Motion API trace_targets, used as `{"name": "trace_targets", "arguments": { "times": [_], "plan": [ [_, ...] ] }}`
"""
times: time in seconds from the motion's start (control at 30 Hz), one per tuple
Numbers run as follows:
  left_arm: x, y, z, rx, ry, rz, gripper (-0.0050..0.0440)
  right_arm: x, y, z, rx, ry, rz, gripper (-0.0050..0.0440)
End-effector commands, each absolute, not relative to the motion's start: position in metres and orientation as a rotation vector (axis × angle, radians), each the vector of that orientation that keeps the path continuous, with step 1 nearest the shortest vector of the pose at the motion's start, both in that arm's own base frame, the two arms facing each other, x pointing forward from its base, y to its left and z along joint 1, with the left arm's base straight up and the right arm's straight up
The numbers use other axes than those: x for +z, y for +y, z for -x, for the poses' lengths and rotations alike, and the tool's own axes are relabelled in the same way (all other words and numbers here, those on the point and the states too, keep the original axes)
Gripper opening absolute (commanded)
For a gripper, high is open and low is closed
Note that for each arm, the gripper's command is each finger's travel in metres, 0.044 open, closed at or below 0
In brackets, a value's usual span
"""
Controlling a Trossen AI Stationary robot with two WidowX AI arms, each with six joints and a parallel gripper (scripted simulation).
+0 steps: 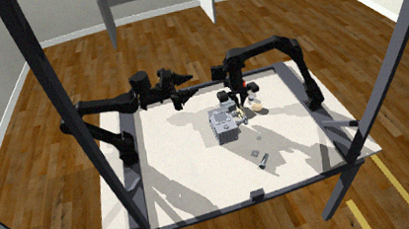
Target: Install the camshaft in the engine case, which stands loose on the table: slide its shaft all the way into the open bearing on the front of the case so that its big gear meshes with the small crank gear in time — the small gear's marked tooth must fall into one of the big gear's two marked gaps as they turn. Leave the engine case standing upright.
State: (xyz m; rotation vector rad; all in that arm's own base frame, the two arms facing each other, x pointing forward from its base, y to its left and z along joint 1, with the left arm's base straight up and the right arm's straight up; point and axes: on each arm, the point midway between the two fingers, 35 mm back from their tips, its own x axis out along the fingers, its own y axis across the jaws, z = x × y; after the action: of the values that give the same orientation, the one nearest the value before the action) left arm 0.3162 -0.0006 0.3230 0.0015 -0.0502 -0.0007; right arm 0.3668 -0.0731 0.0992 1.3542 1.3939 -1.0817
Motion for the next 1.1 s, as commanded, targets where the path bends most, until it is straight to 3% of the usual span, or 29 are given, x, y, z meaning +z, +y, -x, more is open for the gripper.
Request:
{"name": "trace_targets", "arguments": {
  "times": [0.0,0.3,0.33,1.07],
  "plan": [
    [0.3307,0.0006,-0.3131,0.001,-0.074,-0.006,0.04,0.1089,-0.0723,-0.3742,-1.055,1.368,-1.362,-0.005],
    [0.3307,0.0006,-0.3131,0.001,-0.074,-0.006,0.04,0.1083,-0.0721,-0.3766,-1.056,1.37,-1.362,-0.005],
    [0.3307,0.0006,-0.3131,0.001,-0.074,-0.006,0.04,0.1148,-0.0733,-0.3758,-1.039,1.354,-1.361,0.0273],
    [0.3307,0.0006,-0.3131,0.001,-0.074,-0.006,0.04,0.1149,-0.0734,-0.3747,-1.042,1.353,-1.361,0.0273]
  ]
}}
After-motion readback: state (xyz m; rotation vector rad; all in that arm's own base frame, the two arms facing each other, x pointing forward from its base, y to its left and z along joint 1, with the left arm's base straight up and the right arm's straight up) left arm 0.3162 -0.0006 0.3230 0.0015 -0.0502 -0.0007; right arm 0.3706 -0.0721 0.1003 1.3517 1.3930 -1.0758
